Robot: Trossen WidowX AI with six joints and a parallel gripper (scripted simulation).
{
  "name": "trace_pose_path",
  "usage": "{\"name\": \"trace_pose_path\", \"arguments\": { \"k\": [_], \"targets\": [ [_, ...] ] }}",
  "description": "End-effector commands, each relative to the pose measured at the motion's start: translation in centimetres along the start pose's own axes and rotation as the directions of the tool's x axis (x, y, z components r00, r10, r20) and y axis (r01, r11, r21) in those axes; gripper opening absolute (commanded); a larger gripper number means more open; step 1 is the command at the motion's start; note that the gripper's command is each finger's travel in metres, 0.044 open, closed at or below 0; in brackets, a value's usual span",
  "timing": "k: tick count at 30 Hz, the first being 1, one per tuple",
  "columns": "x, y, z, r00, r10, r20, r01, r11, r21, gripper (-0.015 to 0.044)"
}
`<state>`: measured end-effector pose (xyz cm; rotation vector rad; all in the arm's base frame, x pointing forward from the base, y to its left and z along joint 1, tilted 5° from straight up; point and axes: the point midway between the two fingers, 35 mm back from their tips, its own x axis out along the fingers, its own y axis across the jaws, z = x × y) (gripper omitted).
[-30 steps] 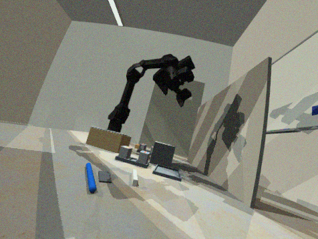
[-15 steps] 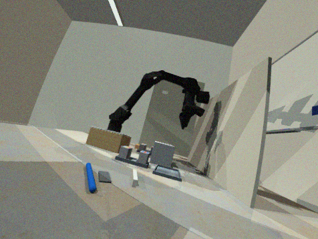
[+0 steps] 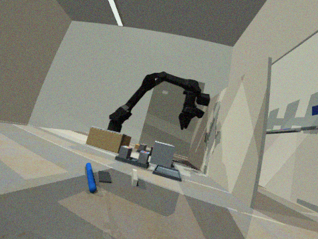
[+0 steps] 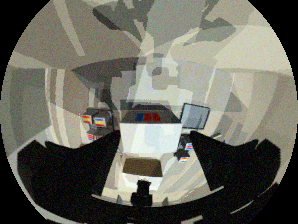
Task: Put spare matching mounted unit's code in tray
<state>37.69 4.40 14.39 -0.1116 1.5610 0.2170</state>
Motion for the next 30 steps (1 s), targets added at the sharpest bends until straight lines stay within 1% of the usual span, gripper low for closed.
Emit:
{"name": "trace_pose_path", "arguments": {
  "k": [1, 3, 5, 8, 12, 15, 19, 23, 26, 28, 30],
  "targets": [
    [-0.1, 0.1, 0.1, 1.0, 0.004, 0.002, -0.004, 1.0, -0.006, 0.044],
    [-0.1, 0.1, 0.1, 1.0, 0.004, 0.002, -0.004, 1.0, -0.006, 0.044],
    [0.0, 1.1, -0.2, 1.0, 0.004, 0.001, -0.004, 0.999, -0.053, 0.044],
    [0.3, 5.5, -1.9, 1.0, 0.002, -0.004, -0.003, 0.968, -0.25, 0.044],
    [1.2, 11.1, -4.7, 1.0, 0.003, -0.005, -0.005, 0.874, -0.486, 0.044],
    [2.0, 15.0, -7.4, 1.0, 0.007, -0.005, -0.008, 0.765, -0.644, 0.044],
    [3.2, 19.2, -11.8, 1.0, 0.013, -0.006, -0.013, 0.572, -0.82, 0.044],
    [4.6, 22.3, -16.9, 1.0, 0.022, -0.011, -0.017, 0.333, -0.943, 0.044],
    [5.6, 23.7, -20.6, 0.999, 0.028, -0.016, -0.02, 0.15, -0.989, 0.044],
    [5.8, 23.9, -21.5, 0.999, 0.029, -0.017, -0.021, 0.107, -0.994, 0.044],
    [5.8, 23.9, -21.5, 0.999, 0.029, -0.017, -0.021, 0.107, -0.994, 0.044]
  ]
}}
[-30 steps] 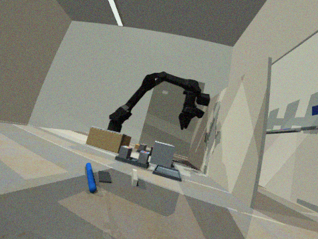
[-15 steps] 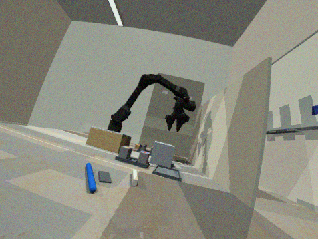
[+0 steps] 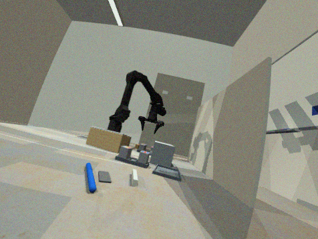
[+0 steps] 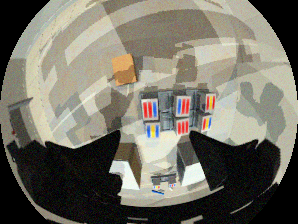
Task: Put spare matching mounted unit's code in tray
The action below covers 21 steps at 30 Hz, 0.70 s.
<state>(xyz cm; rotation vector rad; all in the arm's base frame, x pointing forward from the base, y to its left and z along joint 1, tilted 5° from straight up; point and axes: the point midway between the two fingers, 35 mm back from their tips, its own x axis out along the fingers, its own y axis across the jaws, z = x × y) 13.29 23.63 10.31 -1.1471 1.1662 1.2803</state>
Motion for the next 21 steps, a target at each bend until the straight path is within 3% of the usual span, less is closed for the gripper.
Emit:
{"name": "trace_pose_path", "arguments": {
  "k": [1, 7, 13, 21],
  "targets": [
    [0.4, 1.6, 0.0, 1.0, -0.005, 0.013, 0.006, 0.996, -0.087, 0.044],
    [0.4, 1.6, 0.0, 1.0, -0.005, 0.013, 0.006, 0.996, -0.087, 0.044],
    [4.2, 0.8, 0.6, 1.0, -0.005, 0.014, 0.007, 0.996, -0.087, 0.03],
    [4.4, 0.8, 0.6, 1.0, -0.005, 0.014, 0.007, 0.996, -0.087, 0.03]
  ]
}}
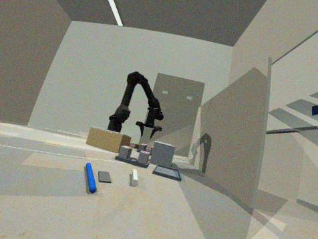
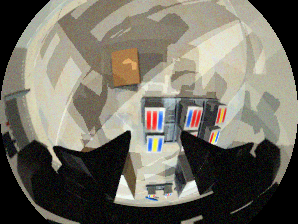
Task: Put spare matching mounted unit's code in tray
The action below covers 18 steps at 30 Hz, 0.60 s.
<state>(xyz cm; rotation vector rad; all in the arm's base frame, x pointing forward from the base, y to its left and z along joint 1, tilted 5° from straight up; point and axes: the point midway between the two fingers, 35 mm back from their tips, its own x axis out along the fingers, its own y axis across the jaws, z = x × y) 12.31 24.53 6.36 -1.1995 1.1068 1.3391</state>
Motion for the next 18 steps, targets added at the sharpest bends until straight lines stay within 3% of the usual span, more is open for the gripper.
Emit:
{"name": "trace_pose_path", "arguments": {
  "k": [1, 18],
  "targets": [
    [0.3, 0.0, 0.0, 1.0, 0.001, 0.0, -0.001, 1.0, -0.005, 0.03],
    [2.6, -0.2, 0.2, 1.0, 0.001, 0.0, -0.001, 1.0, -0.005, 0.03]
  ]
}}
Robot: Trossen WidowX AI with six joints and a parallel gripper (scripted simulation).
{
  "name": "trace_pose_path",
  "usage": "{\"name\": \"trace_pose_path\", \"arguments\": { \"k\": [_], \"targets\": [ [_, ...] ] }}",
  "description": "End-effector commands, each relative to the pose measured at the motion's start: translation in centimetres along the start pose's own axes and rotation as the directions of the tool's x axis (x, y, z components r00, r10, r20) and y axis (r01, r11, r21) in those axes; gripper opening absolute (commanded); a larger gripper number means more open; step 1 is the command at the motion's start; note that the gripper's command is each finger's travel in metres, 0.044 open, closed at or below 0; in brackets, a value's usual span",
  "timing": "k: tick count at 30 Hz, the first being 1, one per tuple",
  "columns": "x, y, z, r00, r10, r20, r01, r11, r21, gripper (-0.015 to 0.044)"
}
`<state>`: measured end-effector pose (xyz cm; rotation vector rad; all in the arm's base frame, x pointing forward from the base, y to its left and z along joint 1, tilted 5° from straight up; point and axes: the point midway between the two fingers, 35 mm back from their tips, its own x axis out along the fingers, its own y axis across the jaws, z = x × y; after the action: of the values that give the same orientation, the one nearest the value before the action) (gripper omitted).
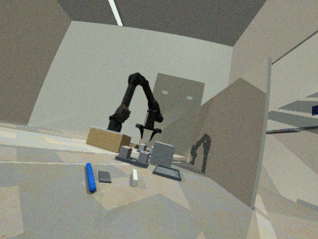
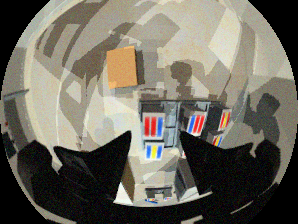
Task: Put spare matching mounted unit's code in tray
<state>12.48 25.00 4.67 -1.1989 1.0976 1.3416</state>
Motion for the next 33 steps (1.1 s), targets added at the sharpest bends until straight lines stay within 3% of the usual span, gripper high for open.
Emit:
{"name": "trace_pose_path", "arguments": {
  "k": [1, 33],
  "targets": [
    [1.0, 0.1, -0.1, 1.0, 0.005, -0.006, -0.005, 1.0, -0.001, 0.03],
    [6.3, 0.2, -0.5, 1.0, 0.006, -0.007, -0.006, 1.0, -0.001, 0.03]
  ]
}}
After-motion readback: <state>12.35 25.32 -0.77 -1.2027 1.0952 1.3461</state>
